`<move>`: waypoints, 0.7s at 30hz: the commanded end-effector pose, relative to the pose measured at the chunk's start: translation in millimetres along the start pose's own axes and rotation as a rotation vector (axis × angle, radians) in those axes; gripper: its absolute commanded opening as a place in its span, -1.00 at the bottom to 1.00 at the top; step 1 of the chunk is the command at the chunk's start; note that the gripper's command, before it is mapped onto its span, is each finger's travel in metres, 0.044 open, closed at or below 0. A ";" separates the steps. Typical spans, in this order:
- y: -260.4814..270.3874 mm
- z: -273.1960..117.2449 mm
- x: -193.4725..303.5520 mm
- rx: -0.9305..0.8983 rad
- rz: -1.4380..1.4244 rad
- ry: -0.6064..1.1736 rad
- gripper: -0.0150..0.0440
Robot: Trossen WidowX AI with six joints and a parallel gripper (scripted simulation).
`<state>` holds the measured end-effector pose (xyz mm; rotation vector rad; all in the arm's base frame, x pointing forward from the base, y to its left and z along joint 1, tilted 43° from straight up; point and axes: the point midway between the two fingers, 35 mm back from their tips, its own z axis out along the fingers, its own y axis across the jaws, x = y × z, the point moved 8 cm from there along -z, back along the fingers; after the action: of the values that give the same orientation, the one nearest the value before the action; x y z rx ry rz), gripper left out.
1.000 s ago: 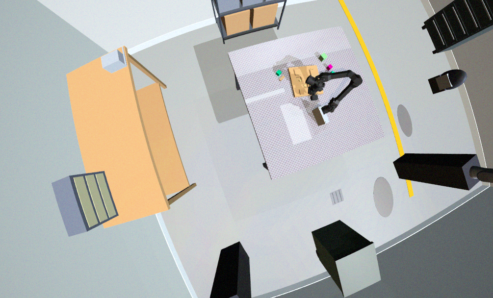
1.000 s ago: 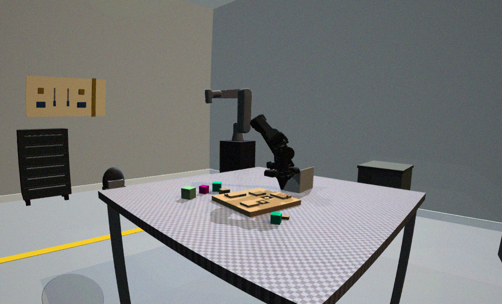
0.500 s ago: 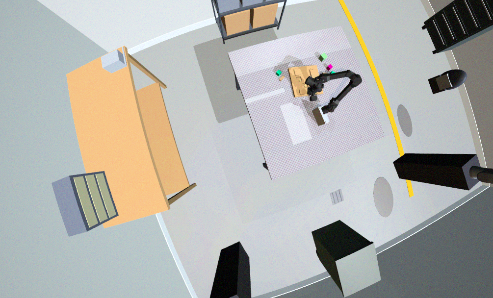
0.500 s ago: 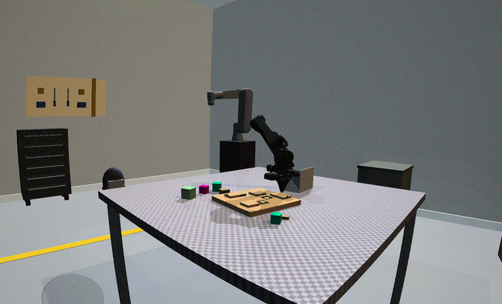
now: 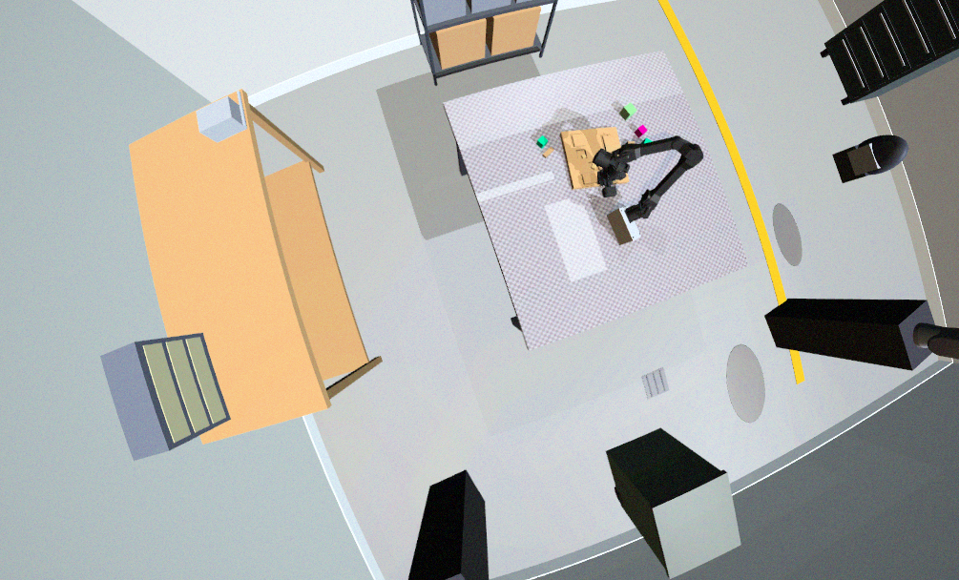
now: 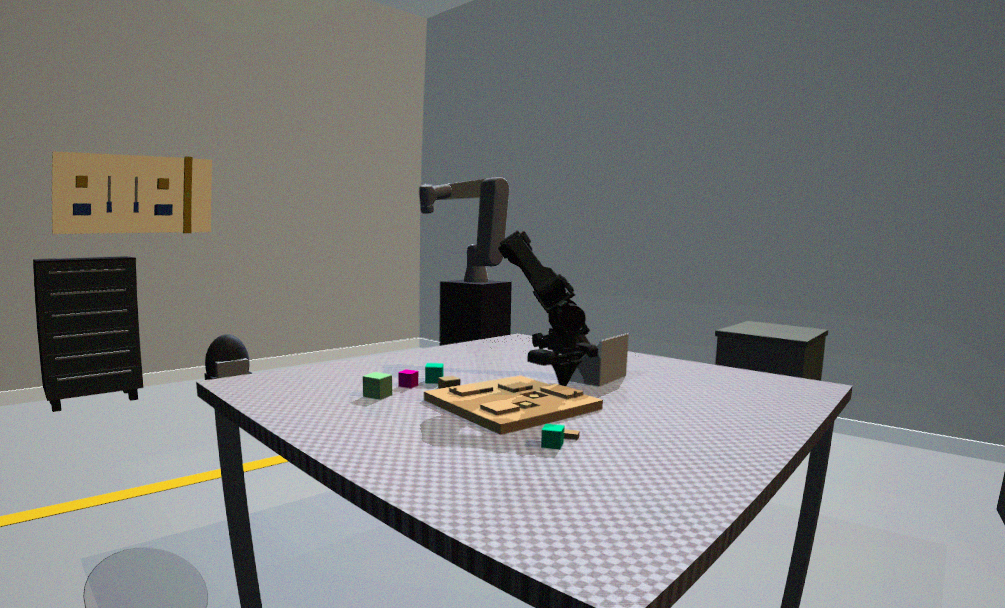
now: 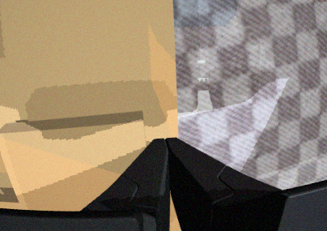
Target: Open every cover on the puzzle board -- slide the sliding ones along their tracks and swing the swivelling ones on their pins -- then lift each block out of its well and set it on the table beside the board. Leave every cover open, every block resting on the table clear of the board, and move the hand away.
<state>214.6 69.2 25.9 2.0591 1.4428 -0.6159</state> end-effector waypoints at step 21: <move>19.0 0.7 -5.5 -0.006 -0.003 -0.003 -0.49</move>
<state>226.1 59.4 30.8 2.0549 1.4443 -0.6267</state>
